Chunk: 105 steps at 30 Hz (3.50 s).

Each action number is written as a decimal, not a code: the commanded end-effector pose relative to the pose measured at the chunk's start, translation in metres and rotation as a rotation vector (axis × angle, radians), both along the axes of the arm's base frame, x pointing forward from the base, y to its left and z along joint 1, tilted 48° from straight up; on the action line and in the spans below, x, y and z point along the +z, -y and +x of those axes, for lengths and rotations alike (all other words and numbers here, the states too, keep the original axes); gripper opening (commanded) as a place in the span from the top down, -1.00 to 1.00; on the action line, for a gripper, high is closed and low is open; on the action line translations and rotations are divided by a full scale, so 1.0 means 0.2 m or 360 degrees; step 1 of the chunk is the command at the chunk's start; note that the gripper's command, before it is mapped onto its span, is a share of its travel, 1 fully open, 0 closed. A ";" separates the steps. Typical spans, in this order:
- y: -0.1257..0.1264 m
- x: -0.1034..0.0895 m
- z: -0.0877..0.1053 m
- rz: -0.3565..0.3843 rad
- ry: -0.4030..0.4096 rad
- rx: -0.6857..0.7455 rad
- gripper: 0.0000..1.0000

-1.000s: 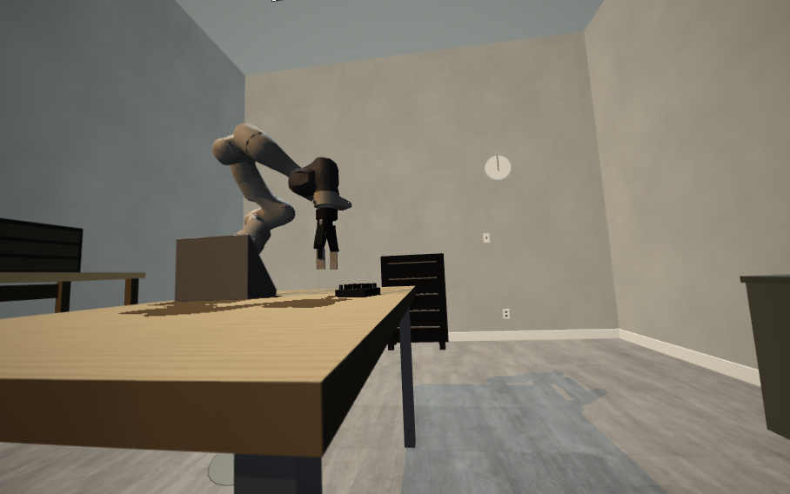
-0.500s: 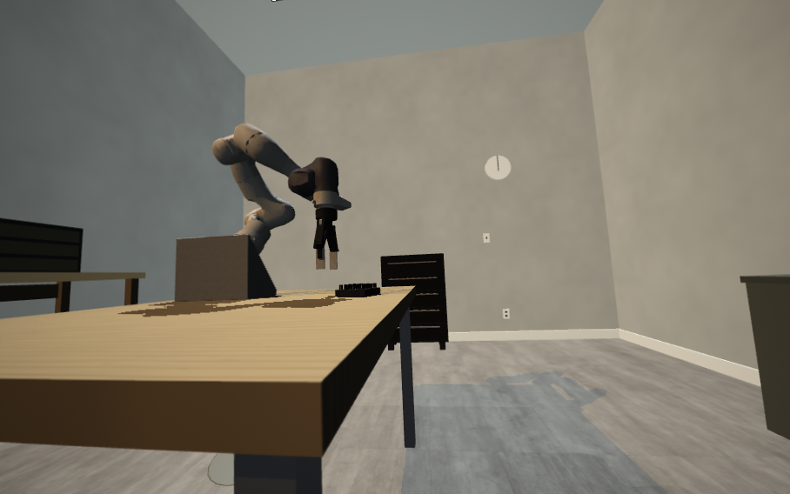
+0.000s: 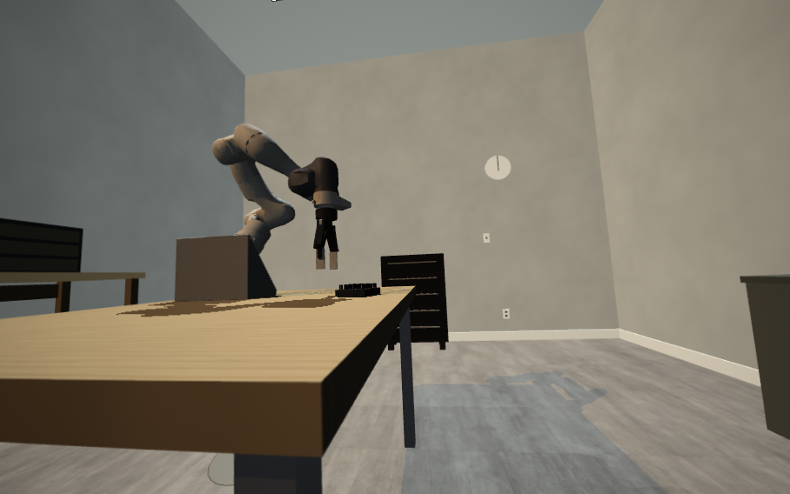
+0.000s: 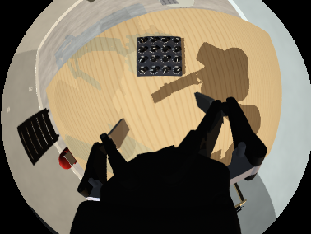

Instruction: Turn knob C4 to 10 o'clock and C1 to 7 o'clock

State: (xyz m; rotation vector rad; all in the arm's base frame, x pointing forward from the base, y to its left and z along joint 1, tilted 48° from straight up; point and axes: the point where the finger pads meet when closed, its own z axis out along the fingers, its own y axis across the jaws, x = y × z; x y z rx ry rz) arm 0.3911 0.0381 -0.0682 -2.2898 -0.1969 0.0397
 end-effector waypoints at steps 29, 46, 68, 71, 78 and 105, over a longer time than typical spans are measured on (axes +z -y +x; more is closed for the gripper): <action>0.01 0.00 0.00 -0.0005 0.0000 -0.0004 -1.00; 0.01 0.00 0.00 -0.0005 0.0000 -0.0004 -1.00; 0.01 -0.01 0.00 -0.0014 -0.0088 -0.0081 -1.00; 0.01 -0.01 0.01 -0.0022 -0.0167 -0.0149 -1.00; 0.02 -0.03 0.02 -0.0043 -0.0373 -0.0328 -1.00; 0.05 -0.06 0.06 -0.0108 -0.0957 -0.0831 -1.00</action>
